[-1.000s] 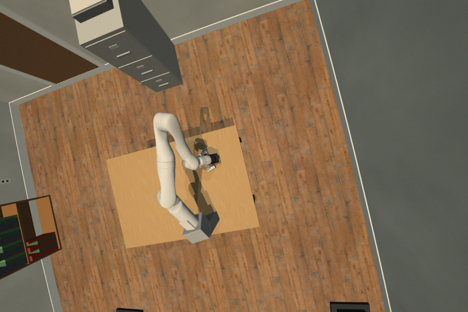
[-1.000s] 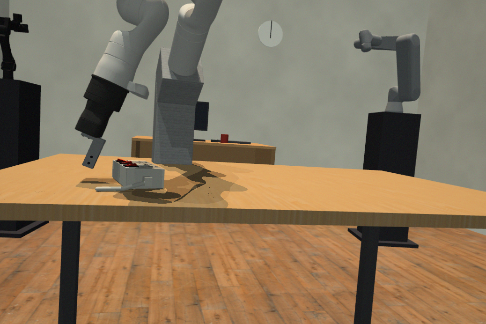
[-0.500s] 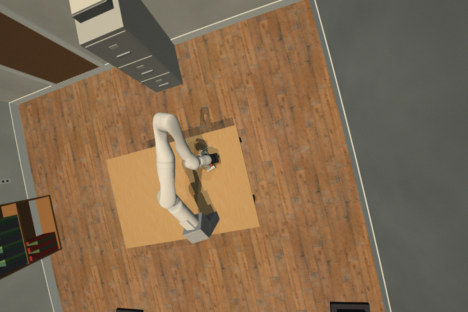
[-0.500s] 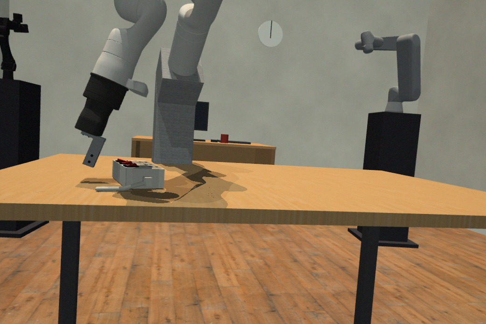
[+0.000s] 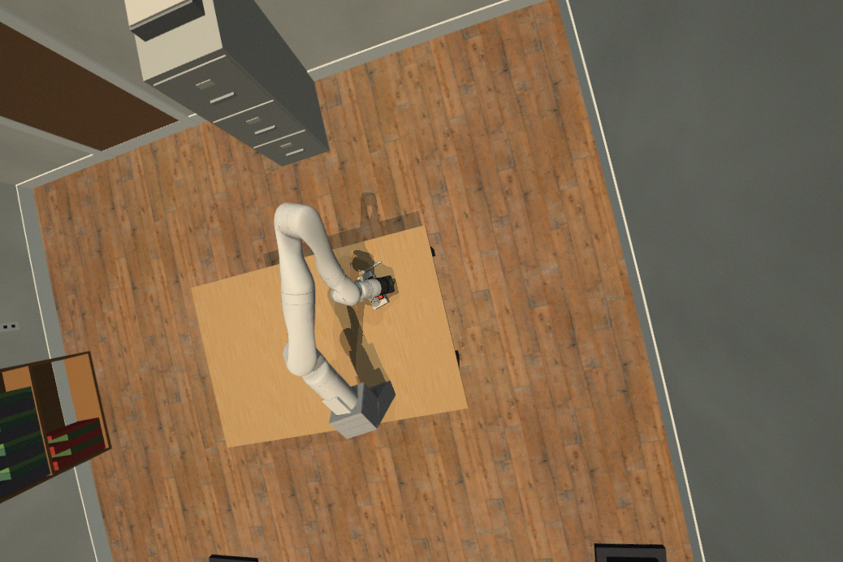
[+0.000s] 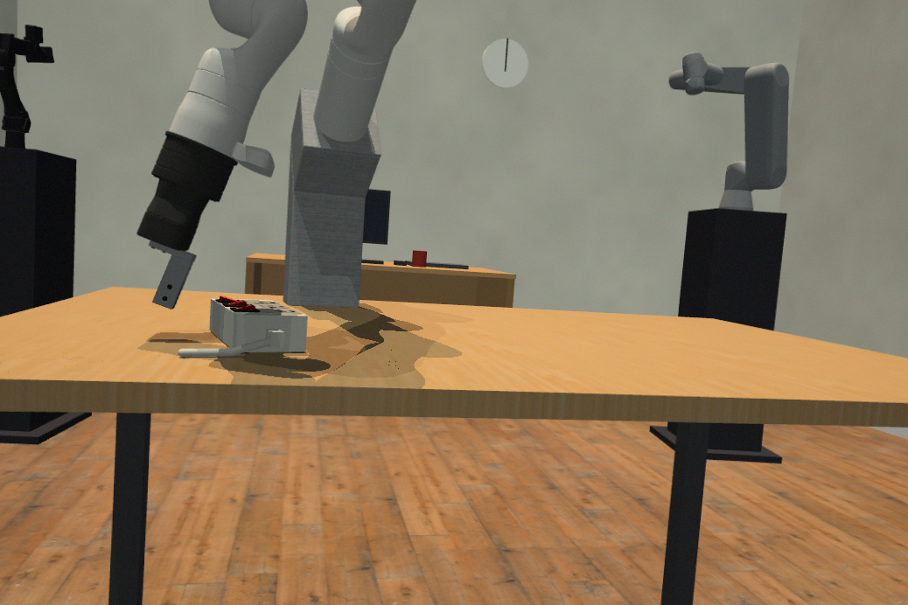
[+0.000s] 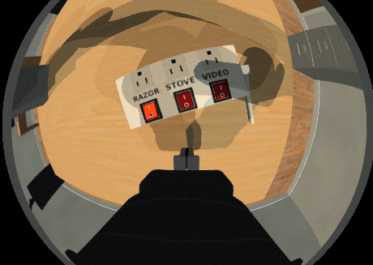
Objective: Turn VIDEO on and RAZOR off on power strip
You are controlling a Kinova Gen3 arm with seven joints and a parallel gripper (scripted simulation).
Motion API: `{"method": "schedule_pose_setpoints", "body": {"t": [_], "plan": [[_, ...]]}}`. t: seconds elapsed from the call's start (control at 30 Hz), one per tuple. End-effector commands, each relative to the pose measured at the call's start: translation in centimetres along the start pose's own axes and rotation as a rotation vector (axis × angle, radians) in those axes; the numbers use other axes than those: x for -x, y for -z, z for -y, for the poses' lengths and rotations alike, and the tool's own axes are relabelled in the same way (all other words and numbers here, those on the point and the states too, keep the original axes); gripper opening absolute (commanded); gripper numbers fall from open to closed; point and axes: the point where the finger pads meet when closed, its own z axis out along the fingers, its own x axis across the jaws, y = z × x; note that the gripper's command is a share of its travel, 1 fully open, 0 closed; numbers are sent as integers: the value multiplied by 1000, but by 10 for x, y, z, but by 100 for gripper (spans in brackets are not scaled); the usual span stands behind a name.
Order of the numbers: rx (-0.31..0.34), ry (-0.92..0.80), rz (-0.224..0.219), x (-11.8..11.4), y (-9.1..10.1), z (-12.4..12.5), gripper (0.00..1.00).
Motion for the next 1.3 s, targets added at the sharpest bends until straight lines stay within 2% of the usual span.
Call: {"method": "schedule_pose_setpoints", "body": {"t": [0.0, 1.27], "plan": [[0, -7, -4, -3, 0, -1, 0], [-38, -11, -9, -5, 11, -6, 0]]}}
